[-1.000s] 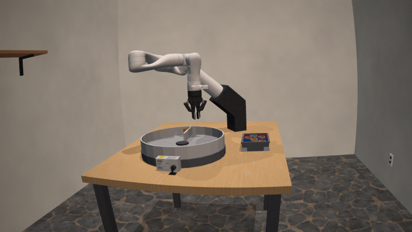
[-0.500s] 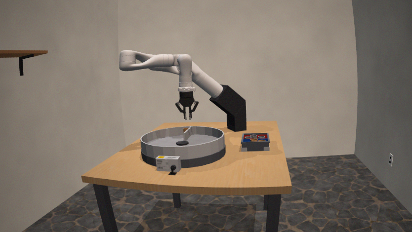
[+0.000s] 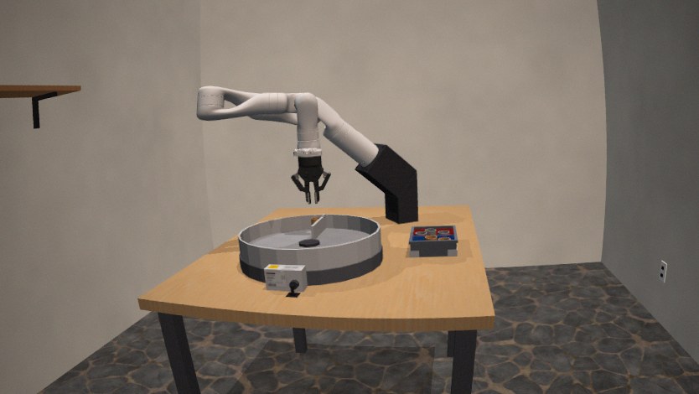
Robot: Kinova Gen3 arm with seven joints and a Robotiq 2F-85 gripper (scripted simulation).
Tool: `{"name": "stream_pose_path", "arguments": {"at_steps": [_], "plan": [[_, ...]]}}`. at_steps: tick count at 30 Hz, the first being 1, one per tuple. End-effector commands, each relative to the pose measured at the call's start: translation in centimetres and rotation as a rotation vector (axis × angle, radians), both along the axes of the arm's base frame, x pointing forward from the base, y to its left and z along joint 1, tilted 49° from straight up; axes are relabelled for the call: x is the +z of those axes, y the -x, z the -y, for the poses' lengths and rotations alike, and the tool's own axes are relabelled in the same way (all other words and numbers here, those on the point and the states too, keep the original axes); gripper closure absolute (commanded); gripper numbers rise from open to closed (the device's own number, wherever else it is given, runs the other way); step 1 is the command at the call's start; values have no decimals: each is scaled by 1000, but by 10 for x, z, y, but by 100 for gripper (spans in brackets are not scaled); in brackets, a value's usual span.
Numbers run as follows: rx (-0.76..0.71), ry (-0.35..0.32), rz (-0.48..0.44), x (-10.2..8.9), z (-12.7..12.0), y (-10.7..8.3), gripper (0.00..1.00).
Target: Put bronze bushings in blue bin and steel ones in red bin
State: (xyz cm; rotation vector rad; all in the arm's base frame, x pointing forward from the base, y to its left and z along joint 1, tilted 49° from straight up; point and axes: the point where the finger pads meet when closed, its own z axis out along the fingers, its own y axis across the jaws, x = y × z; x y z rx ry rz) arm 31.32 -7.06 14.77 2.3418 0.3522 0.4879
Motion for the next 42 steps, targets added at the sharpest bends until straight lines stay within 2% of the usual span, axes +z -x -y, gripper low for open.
{"name": "stream_pose_path", "arguments": {"at_steps": [1, 13, 14, 22, 23, 33, 34, 38, 42], "plan": [[23, -2, 28, 1, 4, 2, 82], [38, -3, 48, 1, 6, 4, 82], [6, -1, 15, 2, 3, 0, 82], [38, -3, 48, 1, 6, 4, 82], [7, 0, 14, 2, 3, 0, 82], [38, -3, 48, 1, 6, 4, 82], [0, 2, 4, 4, -9, 0, 82], [0, 2, 4, 12, -53, 2, 82], [0, 2, 4, 12, -54, 2, 82]]}}
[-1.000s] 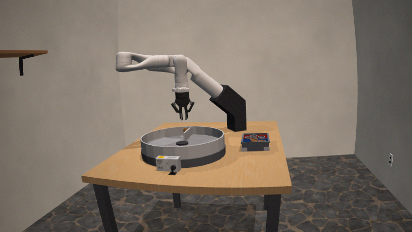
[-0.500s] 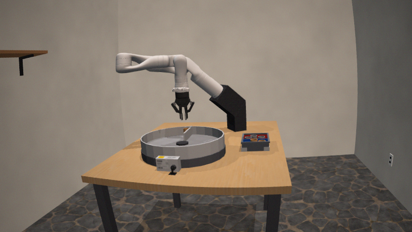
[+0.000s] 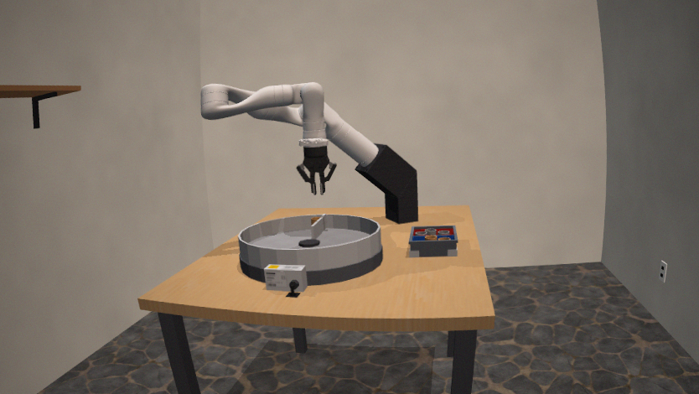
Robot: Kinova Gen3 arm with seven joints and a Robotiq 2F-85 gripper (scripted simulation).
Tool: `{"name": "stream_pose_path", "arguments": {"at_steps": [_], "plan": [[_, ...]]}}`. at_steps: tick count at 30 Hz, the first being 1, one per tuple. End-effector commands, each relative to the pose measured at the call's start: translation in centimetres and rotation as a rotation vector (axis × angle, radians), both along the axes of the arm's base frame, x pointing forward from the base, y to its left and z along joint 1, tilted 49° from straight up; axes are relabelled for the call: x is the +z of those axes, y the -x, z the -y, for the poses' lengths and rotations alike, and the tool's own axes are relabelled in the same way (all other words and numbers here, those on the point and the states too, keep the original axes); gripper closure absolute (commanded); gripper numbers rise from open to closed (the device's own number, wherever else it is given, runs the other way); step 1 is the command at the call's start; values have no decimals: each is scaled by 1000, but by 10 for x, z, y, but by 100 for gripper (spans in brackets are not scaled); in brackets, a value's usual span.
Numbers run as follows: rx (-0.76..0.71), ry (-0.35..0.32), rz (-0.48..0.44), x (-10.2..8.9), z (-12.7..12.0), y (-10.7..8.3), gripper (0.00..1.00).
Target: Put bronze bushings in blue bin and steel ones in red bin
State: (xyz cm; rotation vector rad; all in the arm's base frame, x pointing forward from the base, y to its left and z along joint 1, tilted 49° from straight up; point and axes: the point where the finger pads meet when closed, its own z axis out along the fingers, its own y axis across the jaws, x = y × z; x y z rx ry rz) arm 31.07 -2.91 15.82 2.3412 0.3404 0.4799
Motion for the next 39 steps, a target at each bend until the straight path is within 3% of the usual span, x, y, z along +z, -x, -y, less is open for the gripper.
{"name": "stream_pose_path", "arguments": {"at_steps": [1, 3, 7, 10, 15, 21, 26, 29, 34, 39], "plan": [[11, 0, 6, 4, -24, 1, 82], [11, 0, 6, 4, -24, 1, 82], [11, 0, 6, 12, -68, 3, 82], [11, 0, 6, 12, -68, 3, 82], [11, -1, 6, 22, -122, 6, 82], [11, 0, 6, 22, -124, 7, 82], [11, 0, 6, 32, -179, 10, 82], [11, 0, 6, 32, -179, 10, 82], [11, 0, 6, 42, -235, 13, 82], [11, 0, 6, 42, -235, 13, 82]]}}
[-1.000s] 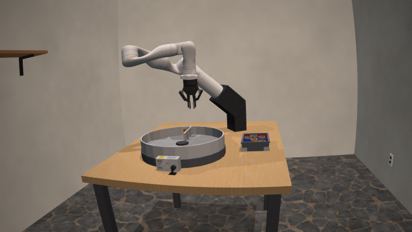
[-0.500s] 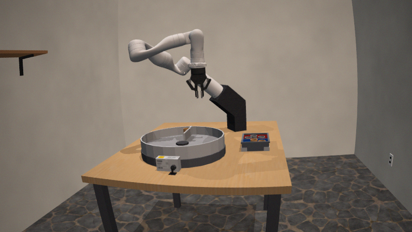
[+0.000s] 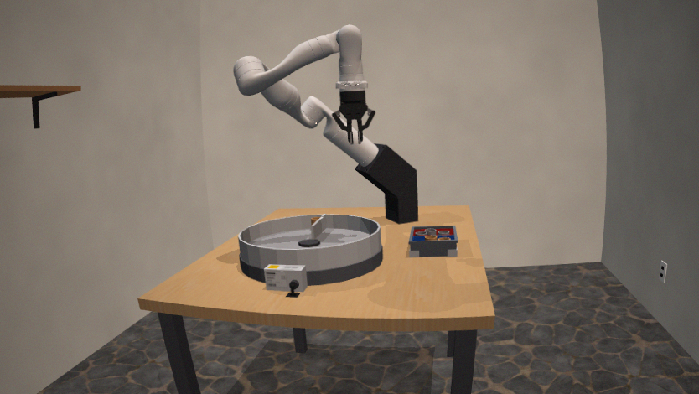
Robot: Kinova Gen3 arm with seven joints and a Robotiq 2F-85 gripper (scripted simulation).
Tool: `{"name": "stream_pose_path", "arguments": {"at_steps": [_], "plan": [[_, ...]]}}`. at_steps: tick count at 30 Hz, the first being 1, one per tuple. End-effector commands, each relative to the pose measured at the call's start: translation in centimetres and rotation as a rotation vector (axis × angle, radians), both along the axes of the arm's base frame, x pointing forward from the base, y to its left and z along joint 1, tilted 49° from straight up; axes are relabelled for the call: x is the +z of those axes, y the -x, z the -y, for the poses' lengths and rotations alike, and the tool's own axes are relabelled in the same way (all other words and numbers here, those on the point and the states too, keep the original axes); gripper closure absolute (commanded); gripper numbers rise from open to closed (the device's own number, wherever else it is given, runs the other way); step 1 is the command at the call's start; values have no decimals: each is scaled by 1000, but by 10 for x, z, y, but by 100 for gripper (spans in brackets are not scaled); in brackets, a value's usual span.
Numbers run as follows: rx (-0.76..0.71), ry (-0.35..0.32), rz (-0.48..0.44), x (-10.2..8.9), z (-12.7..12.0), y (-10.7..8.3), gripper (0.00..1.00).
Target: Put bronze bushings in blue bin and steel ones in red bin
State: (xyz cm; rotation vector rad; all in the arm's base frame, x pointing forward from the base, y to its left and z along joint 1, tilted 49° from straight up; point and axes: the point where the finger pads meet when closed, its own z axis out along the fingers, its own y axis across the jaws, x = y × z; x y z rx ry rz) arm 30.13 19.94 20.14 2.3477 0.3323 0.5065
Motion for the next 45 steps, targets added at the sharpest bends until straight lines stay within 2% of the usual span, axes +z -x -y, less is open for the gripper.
{"name": "stream_pose_path", "arguments": {"at_steps": [1, 6, 18, 23, 45], "plan": [[9, 13, -13, -2, -7, 4, 82], [9, 13, -13, 8, -62, 7, 82], [9, 13, -13, 8, -62, 7, 82], [-40, -54, 106, 8, -62, 7, 82], [-45, -46, 92, 8, -61, 9, 82]]}}
